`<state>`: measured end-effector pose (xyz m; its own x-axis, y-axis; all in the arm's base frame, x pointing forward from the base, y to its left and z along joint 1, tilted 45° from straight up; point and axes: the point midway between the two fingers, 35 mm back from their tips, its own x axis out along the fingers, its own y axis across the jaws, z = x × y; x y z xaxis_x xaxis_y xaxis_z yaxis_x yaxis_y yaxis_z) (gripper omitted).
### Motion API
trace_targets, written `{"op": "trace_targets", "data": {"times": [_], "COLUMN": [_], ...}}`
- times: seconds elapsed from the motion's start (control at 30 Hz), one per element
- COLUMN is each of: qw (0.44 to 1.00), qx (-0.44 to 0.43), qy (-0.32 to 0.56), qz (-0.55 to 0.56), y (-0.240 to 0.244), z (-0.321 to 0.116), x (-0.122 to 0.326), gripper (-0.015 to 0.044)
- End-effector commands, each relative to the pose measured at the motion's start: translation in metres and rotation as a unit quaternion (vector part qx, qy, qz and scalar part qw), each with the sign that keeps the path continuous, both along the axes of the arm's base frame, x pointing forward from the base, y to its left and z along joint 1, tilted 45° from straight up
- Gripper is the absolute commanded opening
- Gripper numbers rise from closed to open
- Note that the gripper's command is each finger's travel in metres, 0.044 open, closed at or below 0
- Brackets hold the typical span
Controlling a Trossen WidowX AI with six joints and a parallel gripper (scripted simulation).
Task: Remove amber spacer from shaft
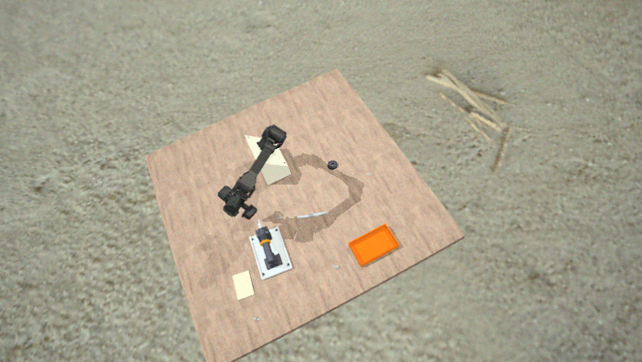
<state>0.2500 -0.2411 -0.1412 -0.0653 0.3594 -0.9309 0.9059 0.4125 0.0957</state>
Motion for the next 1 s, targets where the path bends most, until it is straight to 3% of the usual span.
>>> {"op": "trace_targets", "data": {"times": [0.0, 0.17, 0.97], "qw": [0.924, 0.871, 0.871], "qx": [0.137, 0.159, 0.159], "qy": [-0.236, -0.32, -0.32], "qz": [0.269, 0.337, 0.337], "y": [0.051, 0.066, 0.065], "z": [0.005, 0.012, 0.011], "x": [0.061, 0.085, 0.085], "gripper": [0.044, 0.044, 0.044]}}
